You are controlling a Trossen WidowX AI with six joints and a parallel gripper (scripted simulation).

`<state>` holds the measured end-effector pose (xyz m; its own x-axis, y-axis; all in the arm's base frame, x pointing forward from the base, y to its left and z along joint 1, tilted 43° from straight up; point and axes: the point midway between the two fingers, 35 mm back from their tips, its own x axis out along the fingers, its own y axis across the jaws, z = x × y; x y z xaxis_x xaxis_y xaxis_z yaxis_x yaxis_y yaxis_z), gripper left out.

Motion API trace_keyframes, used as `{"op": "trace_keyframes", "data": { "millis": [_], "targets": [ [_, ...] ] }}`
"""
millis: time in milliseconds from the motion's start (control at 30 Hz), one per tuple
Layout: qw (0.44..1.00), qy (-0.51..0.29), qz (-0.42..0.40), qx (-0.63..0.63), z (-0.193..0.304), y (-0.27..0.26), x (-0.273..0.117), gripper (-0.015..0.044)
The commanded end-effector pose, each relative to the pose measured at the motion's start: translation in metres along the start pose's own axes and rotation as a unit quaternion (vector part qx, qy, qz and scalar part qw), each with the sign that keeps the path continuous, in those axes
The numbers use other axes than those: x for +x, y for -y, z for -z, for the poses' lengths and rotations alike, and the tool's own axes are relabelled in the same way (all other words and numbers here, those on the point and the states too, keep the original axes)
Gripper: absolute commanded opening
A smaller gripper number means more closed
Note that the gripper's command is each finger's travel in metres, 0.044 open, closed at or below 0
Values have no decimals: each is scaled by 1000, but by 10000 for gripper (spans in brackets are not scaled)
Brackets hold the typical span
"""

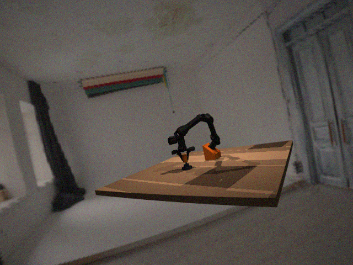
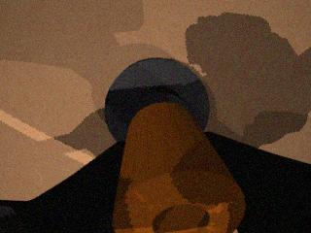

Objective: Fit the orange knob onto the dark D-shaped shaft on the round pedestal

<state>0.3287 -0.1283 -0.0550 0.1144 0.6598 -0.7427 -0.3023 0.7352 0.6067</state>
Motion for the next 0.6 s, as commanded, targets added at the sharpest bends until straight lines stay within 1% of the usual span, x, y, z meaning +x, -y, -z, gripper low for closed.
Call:
{"op": "trace_keyframes", "data": {
  "millis": [0,567],
  "targets": [
    [1000,2,2,0,2,1,-1,0],
    [1000,2,2,0,-1,-1,-4,0]
  ]
}}
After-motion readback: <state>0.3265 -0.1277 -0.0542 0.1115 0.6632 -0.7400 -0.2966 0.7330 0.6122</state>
